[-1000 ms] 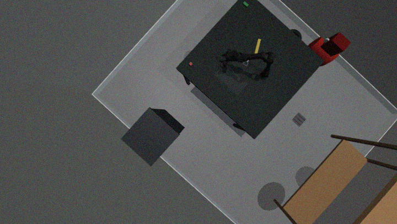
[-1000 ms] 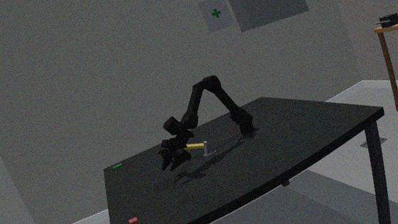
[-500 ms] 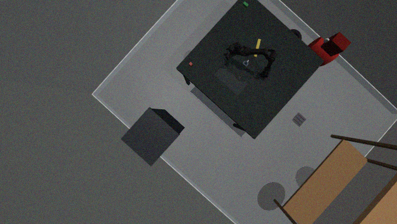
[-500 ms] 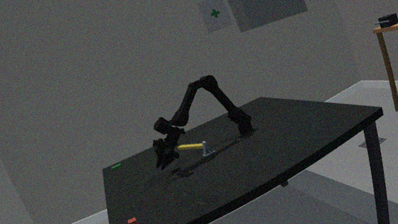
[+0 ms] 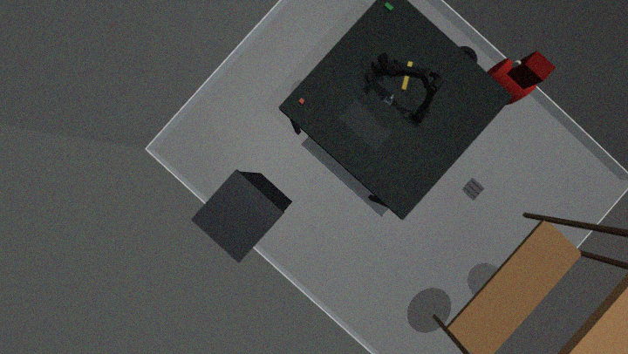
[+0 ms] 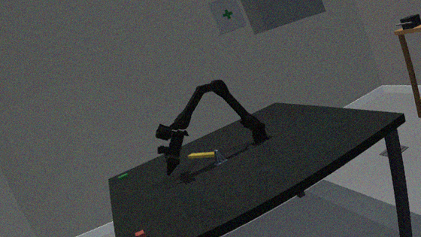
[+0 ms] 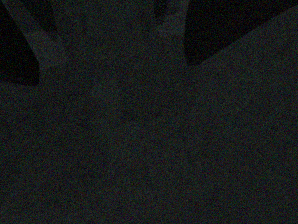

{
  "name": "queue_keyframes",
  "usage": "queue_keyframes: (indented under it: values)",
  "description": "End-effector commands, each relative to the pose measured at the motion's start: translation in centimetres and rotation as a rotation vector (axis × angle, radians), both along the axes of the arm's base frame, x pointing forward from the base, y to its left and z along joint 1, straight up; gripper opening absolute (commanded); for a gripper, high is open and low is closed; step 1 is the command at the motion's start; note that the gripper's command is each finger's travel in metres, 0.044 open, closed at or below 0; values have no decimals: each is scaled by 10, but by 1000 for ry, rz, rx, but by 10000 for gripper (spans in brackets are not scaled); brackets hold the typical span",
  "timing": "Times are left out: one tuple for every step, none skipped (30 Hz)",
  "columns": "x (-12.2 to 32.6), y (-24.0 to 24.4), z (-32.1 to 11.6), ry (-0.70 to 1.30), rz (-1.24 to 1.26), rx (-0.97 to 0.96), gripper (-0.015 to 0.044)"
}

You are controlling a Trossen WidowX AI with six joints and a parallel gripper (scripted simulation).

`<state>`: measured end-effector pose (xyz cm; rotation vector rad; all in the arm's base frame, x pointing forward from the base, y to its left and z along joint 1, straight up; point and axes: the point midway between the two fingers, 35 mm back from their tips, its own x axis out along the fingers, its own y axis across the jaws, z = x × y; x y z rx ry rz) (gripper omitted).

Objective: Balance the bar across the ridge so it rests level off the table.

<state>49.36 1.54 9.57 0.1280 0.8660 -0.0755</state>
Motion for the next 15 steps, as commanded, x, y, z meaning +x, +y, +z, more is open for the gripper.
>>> queue_keyframes:
  values:
    - [-8,-30,0,56,-80,22,315]
    - [-11,-37,0,70,-98,26,315]
    - [-13,-44,0,84,-117,30,315]
    - [-16,-51,-1,98,-136,34,315]
    - [-19,-57,-1,112,-154,39,315]
    - [-22,-64,-1,126,-173,44,315]
    - [-25,-70,-1,140,-192,48,315]
    - [-29,-77,-1,153,-211,54,315]
    - [-32,-83,-1,167,-230,59,315]
    - [-36,-90,-1,181,-249,65,315]
    - [-39,-96,-1,195,-268,71,315]
    - [-43,-102,-1,208,-288,76,315]
    - [-47,-108,-1,222,-307,82,315]
    - [-51,-114,-1,235,-326,89,315]
    - [-55,-120,0,249,-345,95,315]
